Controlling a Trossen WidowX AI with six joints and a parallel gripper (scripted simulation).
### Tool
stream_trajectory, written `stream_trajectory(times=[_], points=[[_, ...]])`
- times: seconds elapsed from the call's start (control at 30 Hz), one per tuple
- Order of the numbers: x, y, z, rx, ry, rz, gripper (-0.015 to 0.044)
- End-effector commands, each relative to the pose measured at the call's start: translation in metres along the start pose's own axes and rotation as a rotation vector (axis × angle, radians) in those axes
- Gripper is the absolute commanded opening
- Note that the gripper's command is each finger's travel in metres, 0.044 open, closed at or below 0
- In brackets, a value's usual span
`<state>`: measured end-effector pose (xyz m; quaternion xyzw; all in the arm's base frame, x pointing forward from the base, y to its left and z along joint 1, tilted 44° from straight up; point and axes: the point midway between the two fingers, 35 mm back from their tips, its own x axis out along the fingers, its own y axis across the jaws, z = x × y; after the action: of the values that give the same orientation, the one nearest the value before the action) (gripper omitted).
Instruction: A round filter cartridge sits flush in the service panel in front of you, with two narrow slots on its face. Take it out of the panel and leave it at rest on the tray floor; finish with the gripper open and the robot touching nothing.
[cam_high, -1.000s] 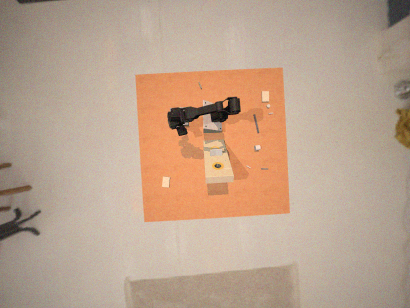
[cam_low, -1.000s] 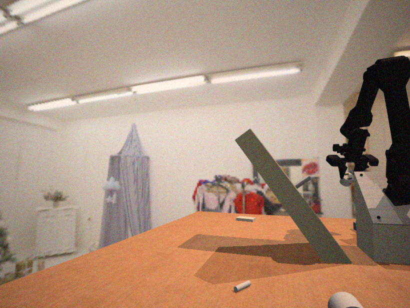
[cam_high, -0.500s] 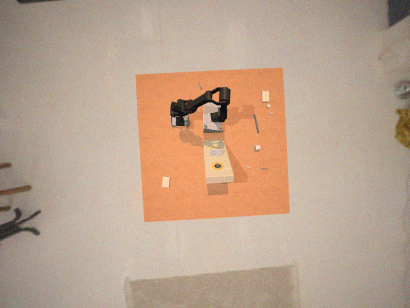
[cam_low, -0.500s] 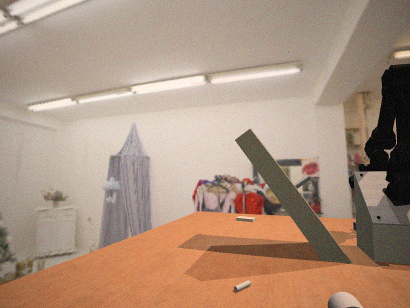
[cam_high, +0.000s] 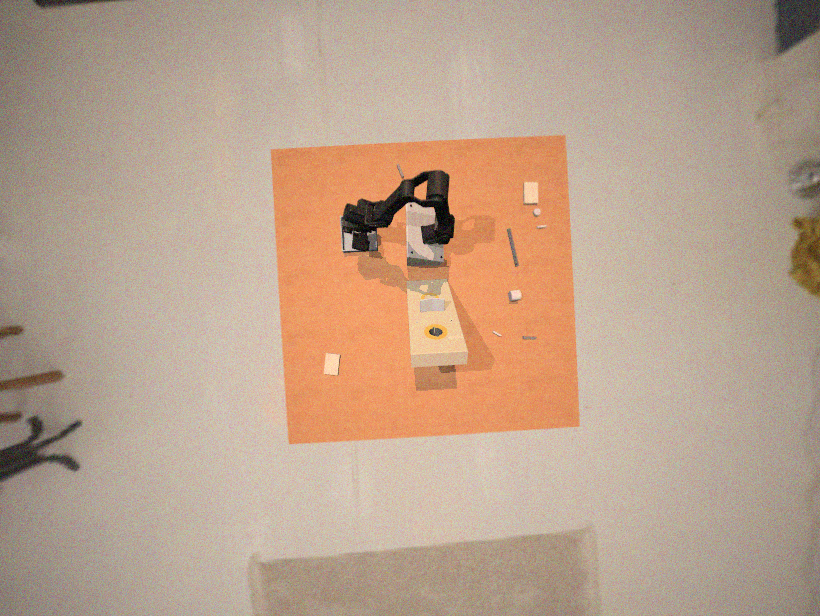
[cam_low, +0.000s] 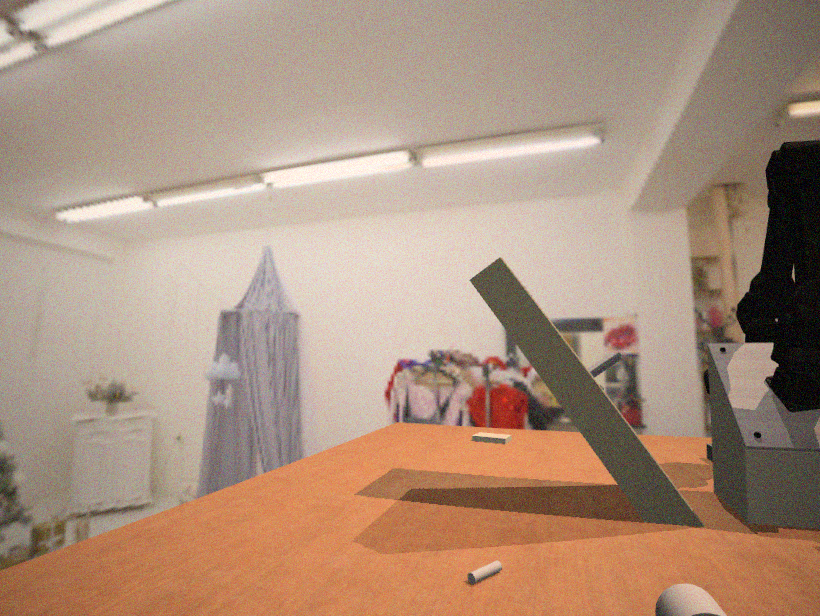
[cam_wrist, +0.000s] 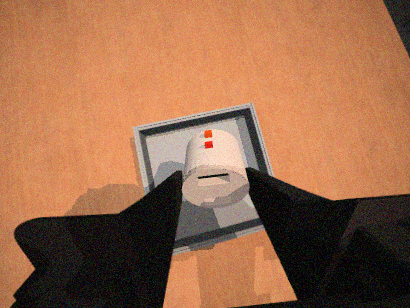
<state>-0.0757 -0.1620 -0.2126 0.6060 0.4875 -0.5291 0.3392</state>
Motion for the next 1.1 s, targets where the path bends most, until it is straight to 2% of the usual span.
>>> stream_trajectory(times=[0.0,0.43,0.97,1.0,1.07], points=[[0.014,-0.001,-0.01,-0.003,0.004,-0.006,0.0],[0.043,-0.001,-0.031,-0.003,0.005,-0.006,0.0],[0.04,0.0,-0.028,0.001,0.009,-0.001,0.042],[0.04,0.0,-0.028,0.001,0.009,-0.001,0.044],[0.04,0.0,-0.028,0.001,0.009,-0.001,0.044]])
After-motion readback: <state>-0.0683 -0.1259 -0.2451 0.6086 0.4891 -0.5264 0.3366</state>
